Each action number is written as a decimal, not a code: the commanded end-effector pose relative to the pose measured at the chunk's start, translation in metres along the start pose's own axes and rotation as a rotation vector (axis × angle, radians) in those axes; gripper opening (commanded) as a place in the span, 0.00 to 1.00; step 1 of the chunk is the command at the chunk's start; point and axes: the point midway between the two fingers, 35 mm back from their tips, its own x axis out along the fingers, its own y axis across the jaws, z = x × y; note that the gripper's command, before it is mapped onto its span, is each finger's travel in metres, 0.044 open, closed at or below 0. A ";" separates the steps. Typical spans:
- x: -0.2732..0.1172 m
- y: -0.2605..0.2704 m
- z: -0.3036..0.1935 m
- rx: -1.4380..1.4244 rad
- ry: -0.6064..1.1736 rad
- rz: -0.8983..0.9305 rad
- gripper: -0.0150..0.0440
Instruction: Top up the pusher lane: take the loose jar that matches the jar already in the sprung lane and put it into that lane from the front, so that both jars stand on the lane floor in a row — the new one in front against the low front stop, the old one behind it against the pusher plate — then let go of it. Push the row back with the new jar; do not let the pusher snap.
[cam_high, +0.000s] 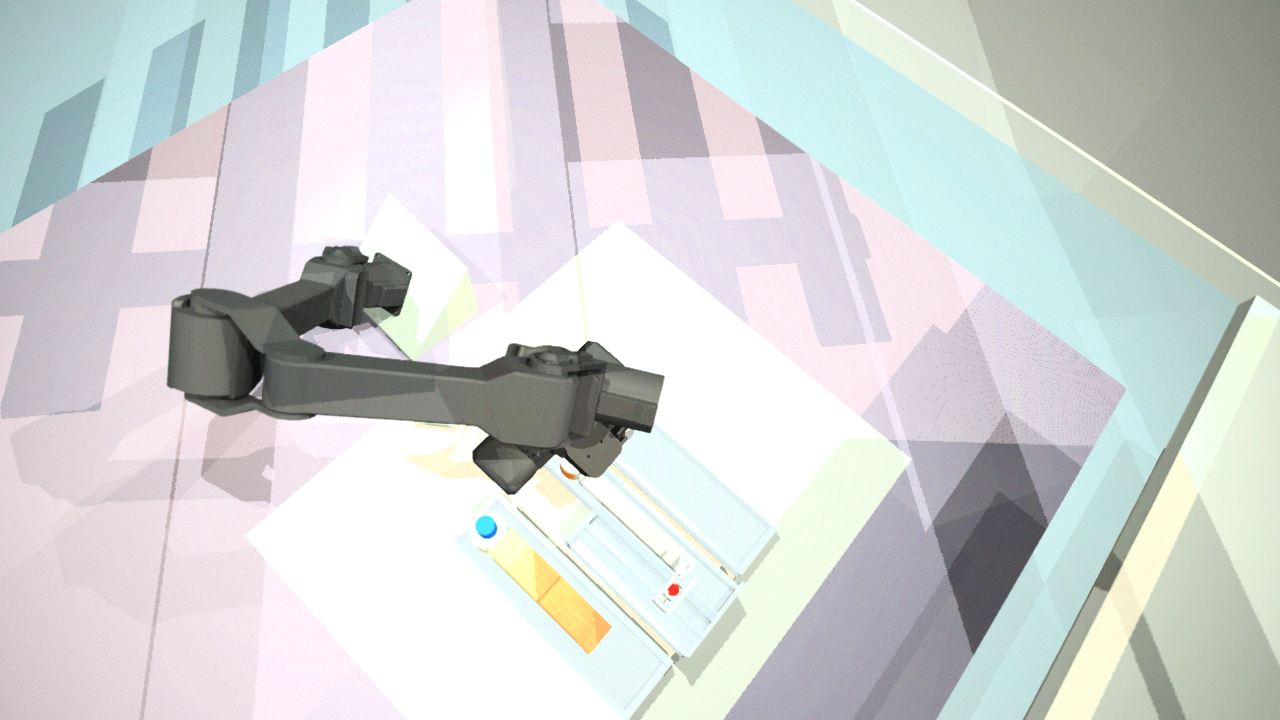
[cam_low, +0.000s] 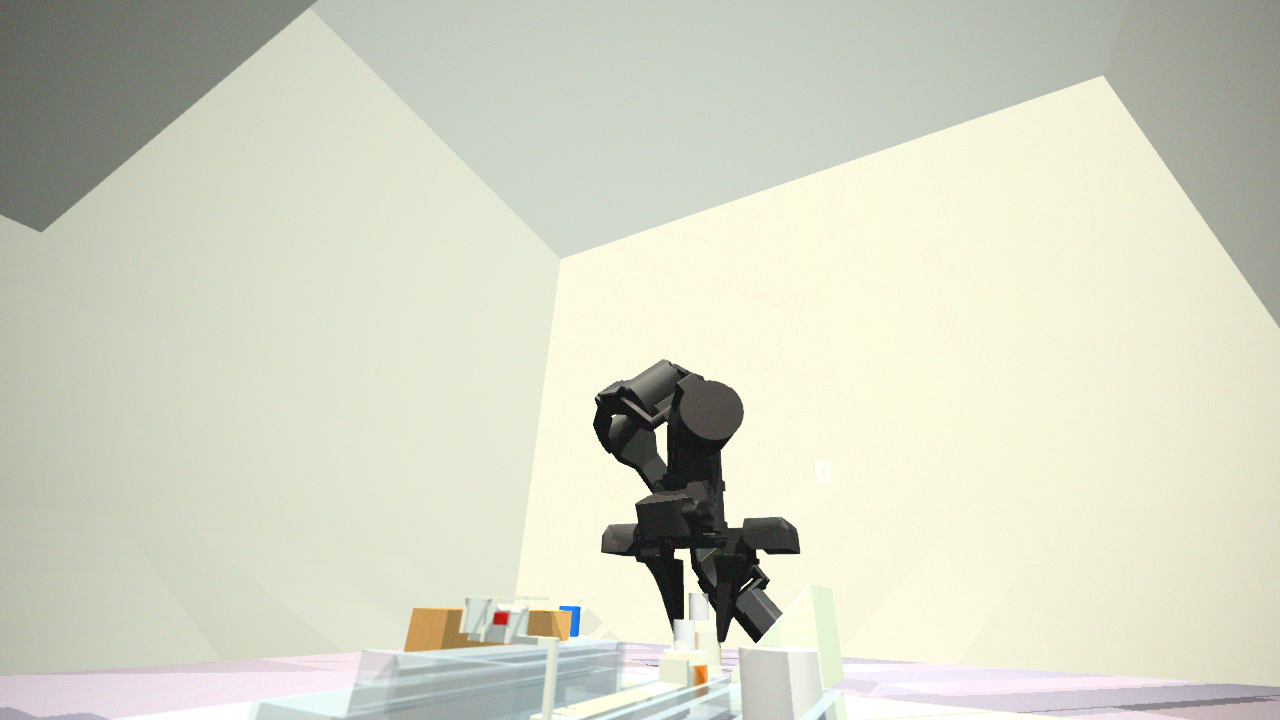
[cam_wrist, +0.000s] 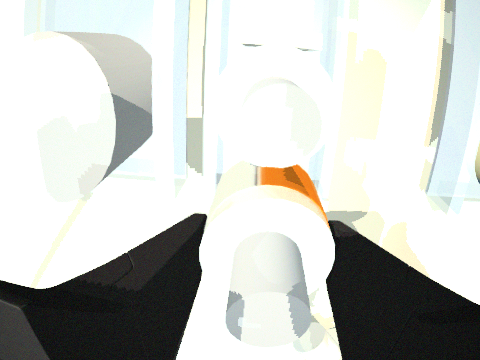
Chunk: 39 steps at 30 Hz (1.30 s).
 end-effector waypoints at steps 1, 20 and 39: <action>-0.003 -0.001 0.008 0.011 -0.022 0.001 0.25; -0.005 -0.001 0.017 0.011 -0.022 0.001 0.25; -0.008 -0.001 0.025 0.012 -0.023 0.001 0.25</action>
